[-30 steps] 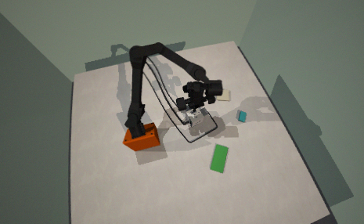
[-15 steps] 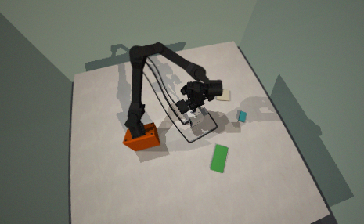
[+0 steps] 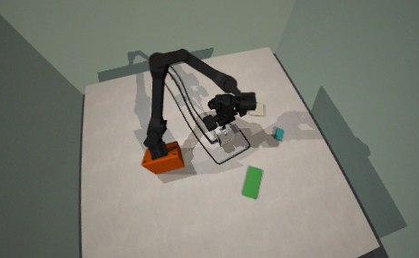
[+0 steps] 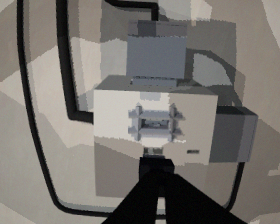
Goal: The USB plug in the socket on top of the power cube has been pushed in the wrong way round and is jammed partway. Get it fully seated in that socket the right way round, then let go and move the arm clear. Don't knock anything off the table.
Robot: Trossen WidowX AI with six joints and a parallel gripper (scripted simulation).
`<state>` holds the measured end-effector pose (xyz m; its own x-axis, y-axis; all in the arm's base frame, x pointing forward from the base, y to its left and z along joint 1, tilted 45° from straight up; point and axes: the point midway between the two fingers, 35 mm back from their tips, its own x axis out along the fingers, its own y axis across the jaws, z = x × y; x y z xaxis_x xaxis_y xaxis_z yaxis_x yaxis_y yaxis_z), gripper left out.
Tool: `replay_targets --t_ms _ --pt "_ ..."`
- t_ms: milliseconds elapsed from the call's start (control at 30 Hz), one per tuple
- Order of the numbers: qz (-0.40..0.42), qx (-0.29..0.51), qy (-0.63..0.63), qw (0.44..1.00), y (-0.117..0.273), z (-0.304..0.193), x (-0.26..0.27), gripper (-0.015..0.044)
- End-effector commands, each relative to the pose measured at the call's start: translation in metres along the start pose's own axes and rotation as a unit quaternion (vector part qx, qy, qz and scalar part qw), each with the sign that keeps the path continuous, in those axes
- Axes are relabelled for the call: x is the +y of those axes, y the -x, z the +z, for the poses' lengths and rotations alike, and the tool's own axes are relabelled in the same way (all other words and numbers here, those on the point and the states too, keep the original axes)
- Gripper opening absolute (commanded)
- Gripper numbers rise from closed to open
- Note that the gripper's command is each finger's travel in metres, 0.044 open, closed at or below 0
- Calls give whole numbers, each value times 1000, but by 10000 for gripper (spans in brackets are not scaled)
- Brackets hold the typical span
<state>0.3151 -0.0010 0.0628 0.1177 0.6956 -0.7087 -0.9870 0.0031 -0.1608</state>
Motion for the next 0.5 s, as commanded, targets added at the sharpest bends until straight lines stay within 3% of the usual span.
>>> replay_targets --t_ms 0,467 --pt "-1 -4 2 1000 -1 1 0 0" --pt "-1 -9 4 1000 -2 2 0 0"
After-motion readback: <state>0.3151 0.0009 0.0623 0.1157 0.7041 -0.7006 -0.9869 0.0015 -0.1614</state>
